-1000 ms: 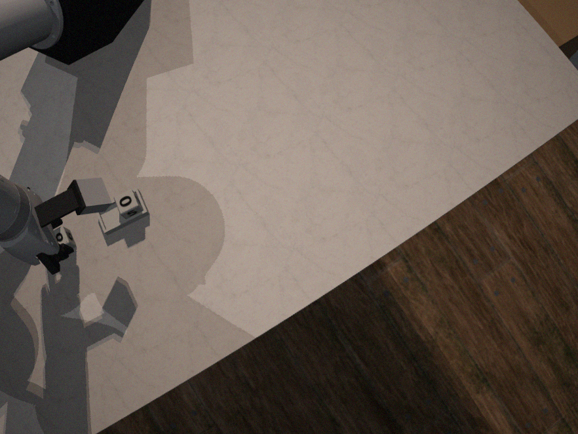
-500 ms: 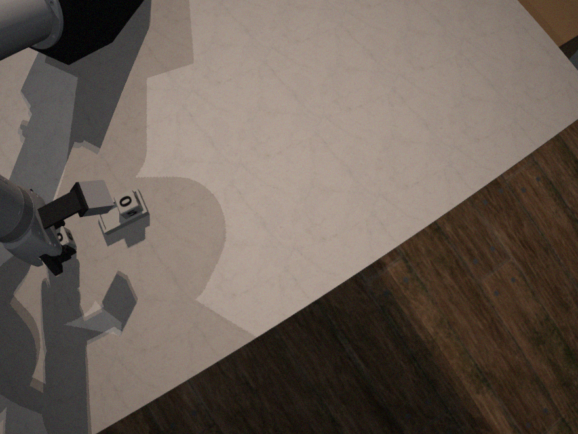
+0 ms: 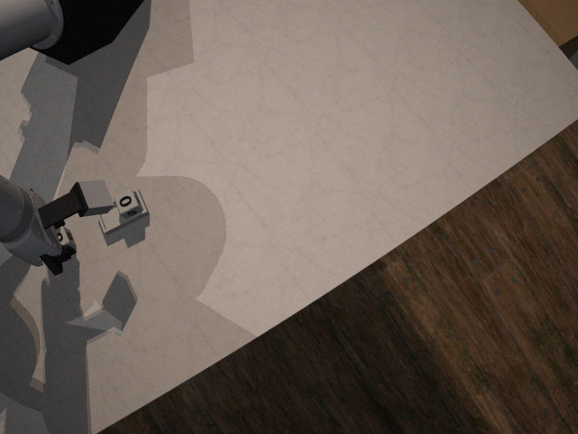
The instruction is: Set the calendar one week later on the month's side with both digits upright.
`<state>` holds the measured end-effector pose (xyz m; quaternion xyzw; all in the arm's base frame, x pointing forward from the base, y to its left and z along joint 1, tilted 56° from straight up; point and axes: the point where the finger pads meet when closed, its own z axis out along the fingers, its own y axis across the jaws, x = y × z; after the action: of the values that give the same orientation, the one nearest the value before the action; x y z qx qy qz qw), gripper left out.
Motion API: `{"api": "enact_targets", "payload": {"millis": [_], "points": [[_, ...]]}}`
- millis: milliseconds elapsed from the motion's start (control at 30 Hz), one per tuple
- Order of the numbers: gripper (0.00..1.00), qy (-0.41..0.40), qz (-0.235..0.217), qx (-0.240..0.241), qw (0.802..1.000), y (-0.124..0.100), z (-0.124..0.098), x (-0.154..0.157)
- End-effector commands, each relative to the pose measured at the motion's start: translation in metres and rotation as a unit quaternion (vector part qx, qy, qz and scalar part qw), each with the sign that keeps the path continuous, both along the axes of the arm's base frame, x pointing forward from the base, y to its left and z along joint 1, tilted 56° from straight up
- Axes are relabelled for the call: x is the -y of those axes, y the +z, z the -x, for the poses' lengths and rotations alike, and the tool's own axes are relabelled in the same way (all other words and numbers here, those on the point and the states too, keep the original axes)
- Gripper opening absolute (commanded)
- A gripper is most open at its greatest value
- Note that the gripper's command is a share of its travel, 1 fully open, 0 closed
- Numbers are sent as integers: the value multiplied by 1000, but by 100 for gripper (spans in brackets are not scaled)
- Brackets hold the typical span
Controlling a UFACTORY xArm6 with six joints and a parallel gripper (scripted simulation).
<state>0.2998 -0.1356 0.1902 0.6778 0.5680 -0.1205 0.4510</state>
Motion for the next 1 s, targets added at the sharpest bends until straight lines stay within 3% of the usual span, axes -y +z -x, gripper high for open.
{"api": "enact_targets", "payload": {"millis": [0, 400, 433, 967], "points": [[49, 0, 0, 1, 1000, 1, -1, 0], [49, 0, 0, 1, 1000, 1, -1, 0], [29, 0, 0, 1, 1000, 1, -1, 0], [29, 0, 0, 1, 1000, 1, -1, 0]]}}
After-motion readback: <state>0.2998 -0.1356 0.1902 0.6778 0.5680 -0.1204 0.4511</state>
